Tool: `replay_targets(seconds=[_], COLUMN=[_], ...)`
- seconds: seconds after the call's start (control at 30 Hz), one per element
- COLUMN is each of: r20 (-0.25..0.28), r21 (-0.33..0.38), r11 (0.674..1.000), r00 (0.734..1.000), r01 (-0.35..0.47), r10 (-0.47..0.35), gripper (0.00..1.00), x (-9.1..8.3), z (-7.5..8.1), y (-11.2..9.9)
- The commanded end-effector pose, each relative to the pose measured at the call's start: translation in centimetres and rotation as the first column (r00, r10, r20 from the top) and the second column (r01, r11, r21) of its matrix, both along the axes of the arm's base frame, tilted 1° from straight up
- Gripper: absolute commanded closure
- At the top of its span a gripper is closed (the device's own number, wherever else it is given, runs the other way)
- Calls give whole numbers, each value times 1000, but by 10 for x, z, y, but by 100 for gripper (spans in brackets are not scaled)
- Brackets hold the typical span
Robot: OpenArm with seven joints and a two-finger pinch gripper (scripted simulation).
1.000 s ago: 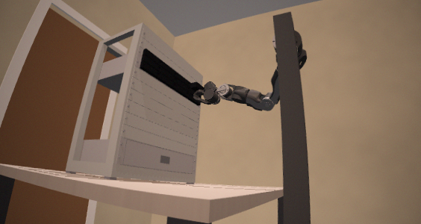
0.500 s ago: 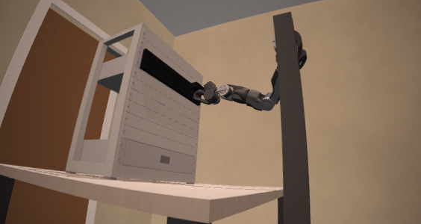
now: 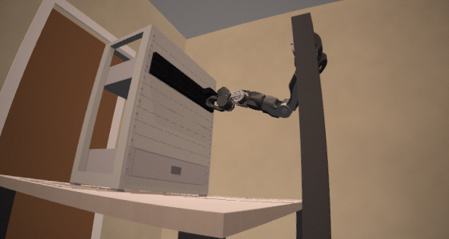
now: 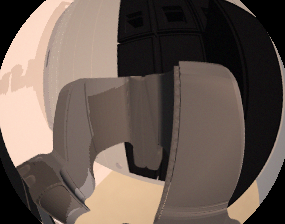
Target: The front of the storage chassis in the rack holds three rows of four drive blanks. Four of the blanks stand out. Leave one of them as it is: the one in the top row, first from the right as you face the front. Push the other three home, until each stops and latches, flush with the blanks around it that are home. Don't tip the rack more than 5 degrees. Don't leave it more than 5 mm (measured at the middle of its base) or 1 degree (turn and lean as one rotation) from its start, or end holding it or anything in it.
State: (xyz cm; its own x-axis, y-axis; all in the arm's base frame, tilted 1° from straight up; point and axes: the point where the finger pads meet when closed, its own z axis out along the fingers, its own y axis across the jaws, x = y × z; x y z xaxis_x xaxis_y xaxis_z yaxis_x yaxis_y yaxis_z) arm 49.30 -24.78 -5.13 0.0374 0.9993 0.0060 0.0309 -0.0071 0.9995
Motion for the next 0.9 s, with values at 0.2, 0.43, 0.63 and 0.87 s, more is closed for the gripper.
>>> replay_targets(seconds=[0.2,0.43,0.63,0.87], r20=[45,45,45,45], r21=[3,3,3,2], r11=[1000,1000,1000,1000], r00=[999,999,999,999], r01=[-22,-22,-22,-26], r10=[22,22,22,26], gripper=[100,100,100,100], x=[3,3,3,1], z=[14,14,14,13], y=[8,8,8,9])
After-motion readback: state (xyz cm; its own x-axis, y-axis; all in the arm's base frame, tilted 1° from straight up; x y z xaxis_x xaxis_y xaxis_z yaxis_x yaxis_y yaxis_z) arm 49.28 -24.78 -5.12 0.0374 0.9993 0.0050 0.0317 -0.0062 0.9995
